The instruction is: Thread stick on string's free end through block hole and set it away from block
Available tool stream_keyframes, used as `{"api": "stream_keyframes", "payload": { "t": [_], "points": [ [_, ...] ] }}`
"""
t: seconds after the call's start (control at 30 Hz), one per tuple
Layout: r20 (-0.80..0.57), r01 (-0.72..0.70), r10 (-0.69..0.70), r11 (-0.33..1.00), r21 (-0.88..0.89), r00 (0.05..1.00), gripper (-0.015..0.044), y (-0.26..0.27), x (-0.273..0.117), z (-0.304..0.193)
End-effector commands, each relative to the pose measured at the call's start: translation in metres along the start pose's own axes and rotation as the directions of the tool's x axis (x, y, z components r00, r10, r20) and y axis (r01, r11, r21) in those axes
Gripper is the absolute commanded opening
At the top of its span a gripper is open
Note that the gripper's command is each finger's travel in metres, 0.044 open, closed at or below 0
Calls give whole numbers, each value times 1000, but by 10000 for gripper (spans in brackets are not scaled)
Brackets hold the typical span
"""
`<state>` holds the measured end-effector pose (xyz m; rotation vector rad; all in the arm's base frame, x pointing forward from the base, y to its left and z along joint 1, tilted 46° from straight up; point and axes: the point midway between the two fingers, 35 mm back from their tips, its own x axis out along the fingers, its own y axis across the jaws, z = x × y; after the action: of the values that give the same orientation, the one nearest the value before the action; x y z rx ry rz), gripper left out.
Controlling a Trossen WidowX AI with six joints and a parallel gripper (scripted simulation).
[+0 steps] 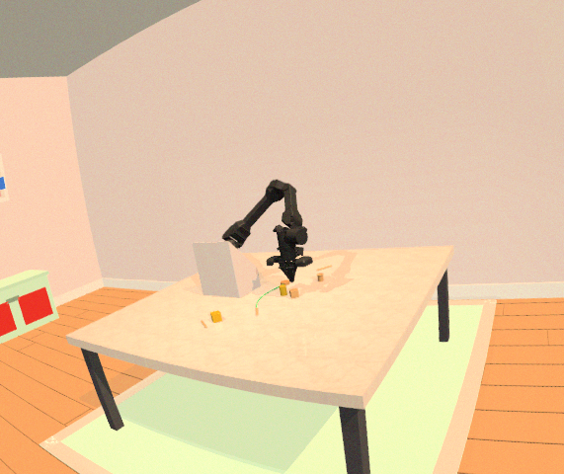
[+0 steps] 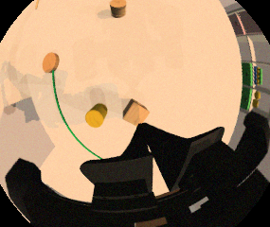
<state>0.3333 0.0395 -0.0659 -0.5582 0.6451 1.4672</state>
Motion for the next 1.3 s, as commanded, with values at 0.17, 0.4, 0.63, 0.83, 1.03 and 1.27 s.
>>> {"api": "stream_keyframes", "payload": {
  "t": [0.17, 0.4, 0.63, 0.83, 1.03, 1.27],
  "points": [
    [0, 0, 0, 1000, 0, 1000, 52, 0, 0, 0],
    [0, 0, 0, 1000, 0, 1000, 236, 0, 0, 0],
    [1, -1, 1, 935, 354, 1000, 110, 11, 1, -16],
    [3, -3, 1, 750, 661, 1000, 0, 23, 1, -31],
    [3, -3, 1, 750, 661, 1000, 0, 23, 1, -31],
    [3, -3, 1, 750, 661, 1000, 0, 23, 5, -31]
  ]
}}
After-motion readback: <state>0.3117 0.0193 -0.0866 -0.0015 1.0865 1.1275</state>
